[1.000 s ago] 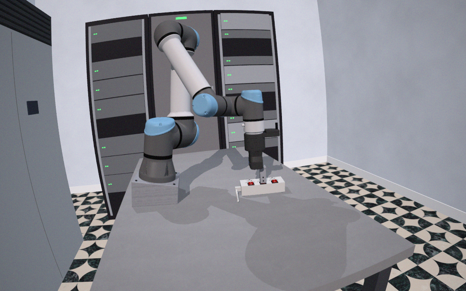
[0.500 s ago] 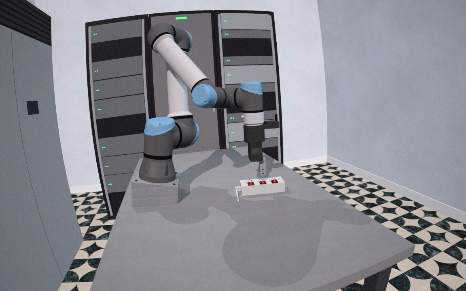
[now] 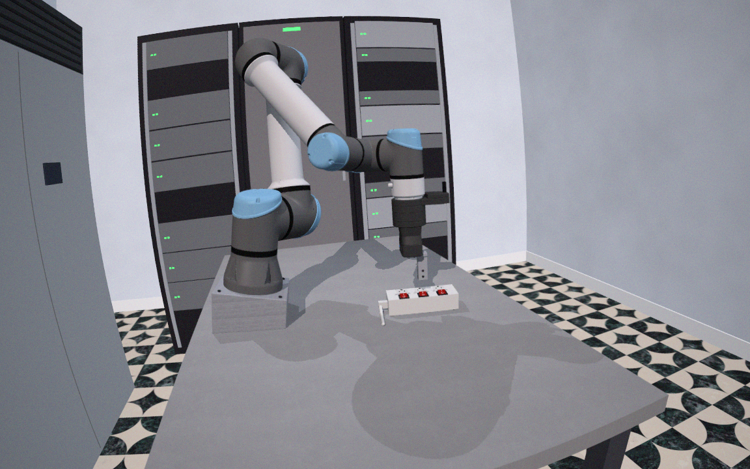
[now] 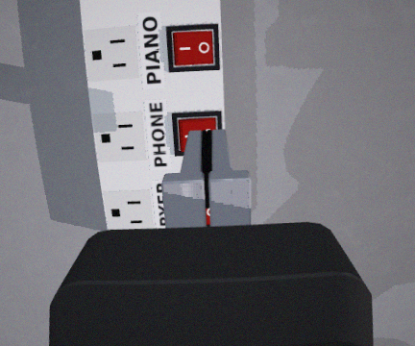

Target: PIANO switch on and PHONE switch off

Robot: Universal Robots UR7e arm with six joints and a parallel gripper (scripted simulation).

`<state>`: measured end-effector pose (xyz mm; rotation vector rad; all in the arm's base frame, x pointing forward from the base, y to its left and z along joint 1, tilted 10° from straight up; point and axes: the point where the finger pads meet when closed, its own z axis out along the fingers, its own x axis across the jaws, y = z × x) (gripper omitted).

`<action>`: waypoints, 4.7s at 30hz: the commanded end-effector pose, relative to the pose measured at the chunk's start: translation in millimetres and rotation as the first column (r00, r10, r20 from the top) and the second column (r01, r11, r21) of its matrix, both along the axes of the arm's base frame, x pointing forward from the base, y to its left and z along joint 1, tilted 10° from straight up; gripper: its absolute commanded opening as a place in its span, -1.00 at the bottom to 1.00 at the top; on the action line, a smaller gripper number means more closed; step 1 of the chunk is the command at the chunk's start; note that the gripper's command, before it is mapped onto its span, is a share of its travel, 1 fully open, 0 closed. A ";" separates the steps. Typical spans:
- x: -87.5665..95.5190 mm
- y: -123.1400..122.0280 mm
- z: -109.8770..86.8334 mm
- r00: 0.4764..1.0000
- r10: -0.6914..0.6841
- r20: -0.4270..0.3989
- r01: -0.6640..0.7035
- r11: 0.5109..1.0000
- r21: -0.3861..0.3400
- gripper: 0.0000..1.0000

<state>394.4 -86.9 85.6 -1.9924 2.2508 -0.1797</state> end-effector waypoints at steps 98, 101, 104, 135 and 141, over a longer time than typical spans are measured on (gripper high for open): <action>50.7 5.6 -14.3 1.000 0.000 0.001 0.000 1.000 -0.001 -1.00; 51.1 5.6 -16.7 1.000 0.000 0.001 0.000 1.000 -0.001 -1.00; 51.5 5.6 -18.5 1.000 0.000 0.001 0.000 1.000 -0.001 -1.00; 51.9 5.6 -20.9 1.000 0.000 0.001 0.000 1.000 -0.001 -1.00; 51.9 5.6 -20.9 1.000 0.000 0.001 0.000 1.000 -0.001 -1.00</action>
